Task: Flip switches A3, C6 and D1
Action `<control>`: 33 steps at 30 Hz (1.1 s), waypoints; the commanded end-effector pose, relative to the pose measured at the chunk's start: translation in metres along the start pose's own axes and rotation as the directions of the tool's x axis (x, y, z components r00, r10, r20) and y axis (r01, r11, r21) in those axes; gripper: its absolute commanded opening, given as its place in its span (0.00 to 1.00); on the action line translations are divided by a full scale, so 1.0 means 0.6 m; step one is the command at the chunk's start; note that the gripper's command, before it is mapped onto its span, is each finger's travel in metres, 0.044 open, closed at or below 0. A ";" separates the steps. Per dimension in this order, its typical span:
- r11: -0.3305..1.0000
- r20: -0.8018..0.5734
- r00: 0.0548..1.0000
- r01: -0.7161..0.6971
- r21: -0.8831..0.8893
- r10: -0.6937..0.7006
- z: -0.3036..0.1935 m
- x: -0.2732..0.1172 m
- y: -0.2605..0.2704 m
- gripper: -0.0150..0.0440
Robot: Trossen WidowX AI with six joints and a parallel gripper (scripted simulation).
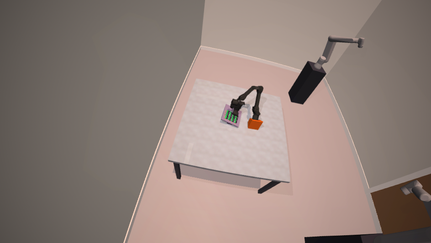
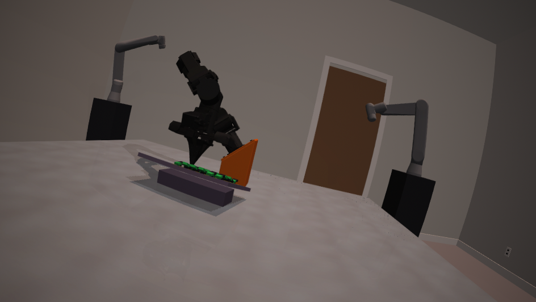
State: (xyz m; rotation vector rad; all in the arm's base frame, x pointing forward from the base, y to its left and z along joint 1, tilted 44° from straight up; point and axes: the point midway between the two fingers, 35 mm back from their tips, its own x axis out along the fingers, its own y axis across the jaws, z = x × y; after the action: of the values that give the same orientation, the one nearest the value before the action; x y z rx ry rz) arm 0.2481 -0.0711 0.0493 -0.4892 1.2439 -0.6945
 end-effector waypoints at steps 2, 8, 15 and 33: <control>1.000 0.000 1.000 0.000 -0.006 0.000 0.000 0.001 0.000 0.25; 1.000 0.000 1.000 0.000 -0.006 0.000 0.000 0.003 0.000 0.25; 1.000 0.000 1.000 0.000 -0.006 0.000 0.000 0.004 0.000 0.25; 1.000 0.000 1.000 0.000 -0.006 0.000 0.000 0.008 0.000 0.25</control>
State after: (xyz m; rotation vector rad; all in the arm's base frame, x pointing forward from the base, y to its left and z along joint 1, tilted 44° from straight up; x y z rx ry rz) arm 0.2491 -0.0742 0.0466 -0.4897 1.2424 -0.6950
